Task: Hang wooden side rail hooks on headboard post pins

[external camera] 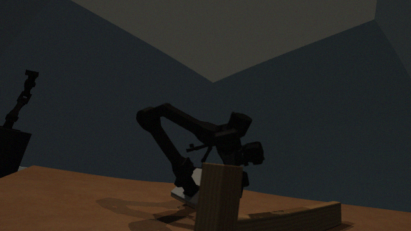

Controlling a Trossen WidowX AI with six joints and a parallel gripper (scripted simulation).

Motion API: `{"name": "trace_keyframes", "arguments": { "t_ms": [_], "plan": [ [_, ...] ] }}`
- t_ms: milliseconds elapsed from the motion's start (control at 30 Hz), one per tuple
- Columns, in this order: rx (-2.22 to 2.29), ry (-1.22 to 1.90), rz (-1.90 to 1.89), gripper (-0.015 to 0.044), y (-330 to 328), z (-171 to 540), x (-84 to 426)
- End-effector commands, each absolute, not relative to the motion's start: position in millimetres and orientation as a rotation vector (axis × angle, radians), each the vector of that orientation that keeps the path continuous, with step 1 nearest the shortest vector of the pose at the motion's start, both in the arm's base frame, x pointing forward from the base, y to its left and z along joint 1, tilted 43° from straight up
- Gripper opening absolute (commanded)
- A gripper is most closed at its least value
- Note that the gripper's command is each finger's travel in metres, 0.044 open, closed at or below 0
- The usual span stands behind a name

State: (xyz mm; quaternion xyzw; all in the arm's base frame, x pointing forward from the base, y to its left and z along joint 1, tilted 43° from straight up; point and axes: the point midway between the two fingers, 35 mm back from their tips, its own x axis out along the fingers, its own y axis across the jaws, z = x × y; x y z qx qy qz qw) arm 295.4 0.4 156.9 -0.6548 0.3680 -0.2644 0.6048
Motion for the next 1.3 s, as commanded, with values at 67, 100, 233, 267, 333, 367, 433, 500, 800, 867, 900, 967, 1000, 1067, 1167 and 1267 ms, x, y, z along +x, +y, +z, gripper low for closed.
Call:
{"name": "trace_keyframes", "arguments": {
  "t_ms": [67, 100, 233, 267, 333, 367, 433, 500, 800, 867, 900, 967, 1000, 1067, 1167, 1267],
  "plan": [
    [-0.421, 0.237, -1.004, 0.044, -6.9, 152.1, 278.3],
    [-0.404, 0.227, -1.007, 0.044, -7.1, 152.1, 278.0],
    [-0.403, 0.227, -1.007, 0.044, -7.1, 152.1, 278.0],
    [-0.403, 0.227, -1.007, 0.044, -7.1, 152.1, 278.0],
    [-0.403, 0.227, -1.007, 0.044, -7.1, 152.1, 278.0],
    [-0.403, 0.227, -1.007, 0.044, -7.1, 152.1, 278.0],
    [-0.403, 0.227, -1.007, 0.044, -7.1, 152.1, 278.0],
    [-0.403, 0.227, -1.007, 0.044, -7.1, 152.1, 278.0],
    [-0.403, 0.227, -1.007, 0.044, -7.1, 152.1, 278.0],
    [-0.403, 0.227, -1.007, 0.044, -7.1, 152.1, 278.0],
    [-0.403, 0.227, -1.007, 0.044, -7.1, 152.1, 278.0],
    [-0.403, 0.227, -1.007, 0.044, -7.1, 152.1, 278.0],
    [-0.403, 0.227, -1.007, 0.044, -7.1, 152.1, 278.0],
    [-0.403, 0.227, -1.007, 0.044, -7.1, 152.1, 278.0],
    [-0.403, 0.227, -1.007, 0.044, -7.1, 152.1, 278.0],
    [-0.413, 0.234, -1.002, 0.044, -6.2, 152.0, 279.7]
  ]
}}
